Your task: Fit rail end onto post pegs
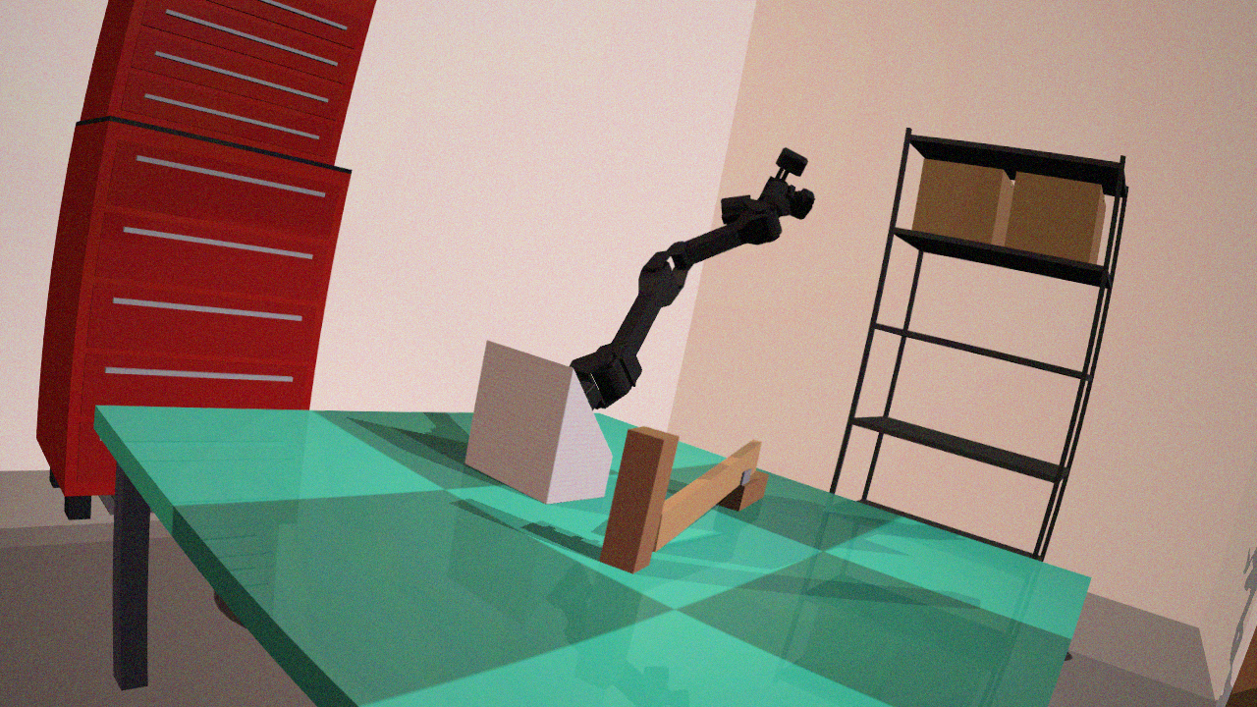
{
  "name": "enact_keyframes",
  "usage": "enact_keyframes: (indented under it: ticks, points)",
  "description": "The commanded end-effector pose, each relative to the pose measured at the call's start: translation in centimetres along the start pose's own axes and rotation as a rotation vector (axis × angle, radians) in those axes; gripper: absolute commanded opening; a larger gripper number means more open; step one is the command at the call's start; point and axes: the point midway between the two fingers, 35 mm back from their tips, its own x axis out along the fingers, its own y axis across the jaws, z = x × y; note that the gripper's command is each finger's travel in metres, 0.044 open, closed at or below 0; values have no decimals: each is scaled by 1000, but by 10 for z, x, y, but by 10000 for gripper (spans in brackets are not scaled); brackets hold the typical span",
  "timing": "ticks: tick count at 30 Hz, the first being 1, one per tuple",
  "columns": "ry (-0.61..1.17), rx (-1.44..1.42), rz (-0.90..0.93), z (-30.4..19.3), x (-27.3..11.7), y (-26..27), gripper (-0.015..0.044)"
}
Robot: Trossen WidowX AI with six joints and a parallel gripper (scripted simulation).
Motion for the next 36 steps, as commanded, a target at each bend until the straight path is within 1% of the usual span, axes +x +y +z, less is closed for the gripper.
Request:
enact_keyframes:
  ticks: [1,4,9,15,21,26,31,36]
  points:
    - [-106,13,57,34,-13,22,440]
    - [-218,30,121,69,-31,45,440]
    - [-414,66,241,128,-73,84,440]
    - [-658,123,404,194,-144,127,440]
    - [-891,191,579,245,-231,160,440]
    - [-1078,258,736,274,-313,178,440]
    - [-1254,335,904,291,-398,186,440]
    - [-1422,424,1090,294,-487,183,440]
